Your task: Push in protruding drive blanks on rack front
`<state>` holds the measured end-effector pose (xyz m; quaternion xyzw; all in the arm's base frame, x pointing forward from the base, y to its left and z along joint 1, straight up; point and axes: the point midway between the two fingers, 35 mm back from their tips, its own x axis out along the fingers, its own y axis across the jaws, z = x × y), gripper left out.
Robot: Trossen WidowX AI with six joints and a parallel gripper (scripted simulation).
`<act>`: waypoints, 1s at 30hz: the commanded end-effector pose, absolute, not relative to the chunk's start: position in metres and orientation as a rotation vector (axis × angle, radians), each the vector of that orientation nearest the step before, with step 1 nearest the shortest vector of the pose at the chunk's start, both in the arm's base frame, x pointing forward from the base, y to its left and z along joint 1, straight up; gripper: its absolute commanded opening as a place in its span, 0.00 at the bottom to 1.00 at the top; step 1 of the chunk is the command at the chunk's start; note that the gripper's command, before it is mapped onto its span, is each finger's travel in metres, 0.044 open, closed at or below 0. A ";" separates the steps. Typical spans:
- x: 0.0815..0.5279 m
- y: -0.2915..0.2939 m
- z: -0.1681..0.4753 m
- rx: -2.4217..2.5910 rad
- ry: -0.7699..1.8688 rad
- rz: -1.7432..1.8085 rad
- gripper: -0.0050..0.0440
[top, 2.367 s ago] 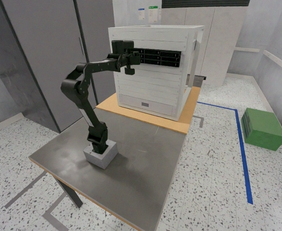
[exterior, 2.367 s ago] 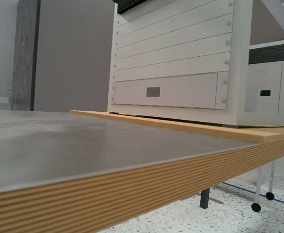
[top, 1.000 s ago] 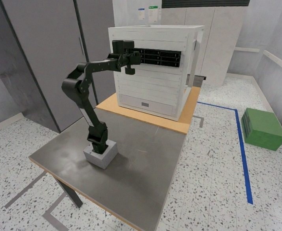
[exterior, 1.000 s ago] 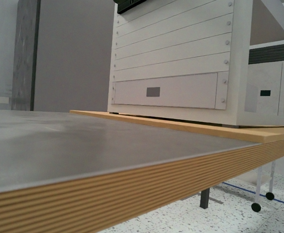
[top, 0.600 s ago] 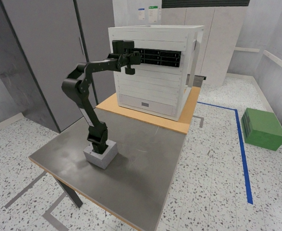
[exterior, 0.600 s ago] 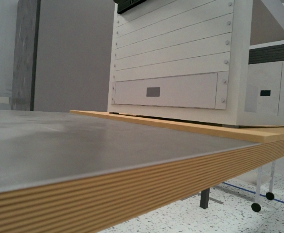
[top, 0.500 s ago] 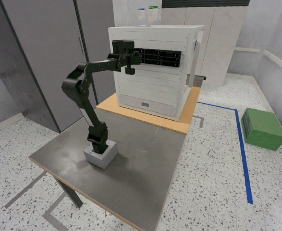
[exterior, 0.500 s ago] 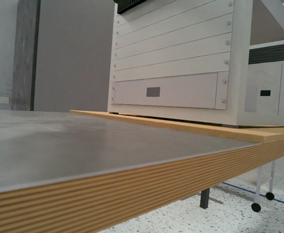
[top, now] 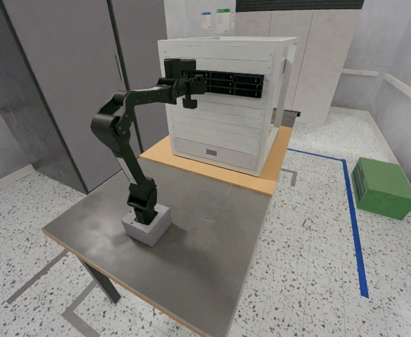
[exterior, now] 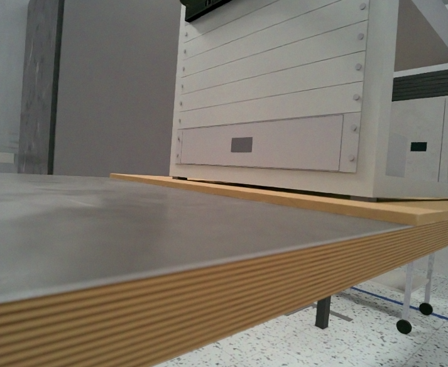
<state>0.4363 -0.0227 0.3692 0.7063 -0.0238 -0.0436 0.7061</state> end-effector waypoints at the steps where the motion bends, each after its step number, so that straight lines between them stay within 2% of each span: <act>1: 0.436 -0.024 0.381 1.572 -0.074 -0.077 0.00; 30: 0.439 -0.024 0.381 1.572 -0.074 -0.077 0.00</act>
